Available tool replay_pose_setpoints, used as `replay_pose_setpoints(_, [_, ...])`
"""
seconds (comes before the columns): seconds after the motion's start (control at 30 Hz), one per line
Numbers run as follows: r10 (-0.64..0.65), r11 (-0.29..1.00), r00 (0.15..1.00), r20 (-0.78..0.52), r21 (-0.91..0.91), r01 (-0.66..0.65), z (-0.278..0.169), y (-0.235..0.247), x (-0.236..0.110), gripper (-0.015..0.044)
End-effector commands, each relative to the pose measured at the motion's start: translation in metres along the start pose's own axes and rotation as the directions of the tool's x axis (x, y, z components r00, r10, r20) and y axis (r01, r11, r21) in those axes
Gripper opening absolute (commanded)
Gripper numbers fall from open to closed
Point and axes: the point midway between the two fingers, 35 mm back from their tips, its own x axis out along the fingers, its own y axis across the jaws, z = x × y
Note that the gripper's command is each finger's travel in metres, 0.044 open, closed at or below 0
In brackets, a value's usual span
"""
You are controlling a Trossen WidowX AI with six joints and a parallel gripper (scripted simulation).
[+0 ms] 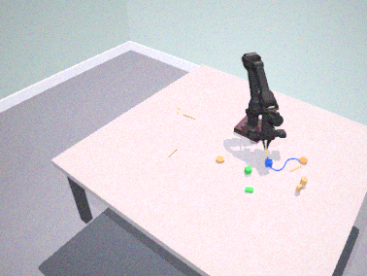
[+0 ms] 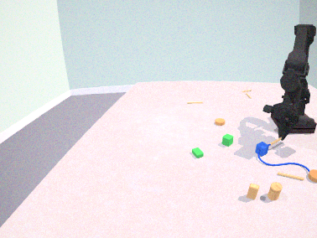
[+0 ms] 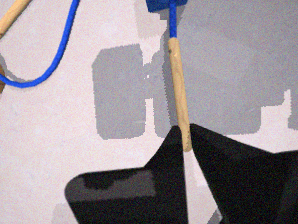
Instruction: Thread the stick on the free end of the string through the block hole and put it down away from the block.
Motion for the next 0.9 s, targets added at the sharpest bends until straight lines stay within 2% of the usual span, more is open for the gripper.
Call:
replay_pose_setpoints(0.0, [-0.001, 1.000, 1.000, 0.000, 0.001, 0.001, -0.006, 0.000, -0.001, 0.0000])
replay_pose_setpoints(0.23, [-0.001, 1.000, 1.000, -0.001, -0.004, 0.001, -0.008, -0.001, -0.005, 0.0000])
replay_pose_setpoints(0.6, [-0.078, 0.997, 0.997, 0.000, -0.030, 0.078, -0.010, 0.001, 0.008, 0.0000])
replay_pose_setpoints(0.87, [-0.061, 0.998, 0.998, 0.001, -0.027, 0.061, -0.005, 0.003, -0.002, 0.0210])
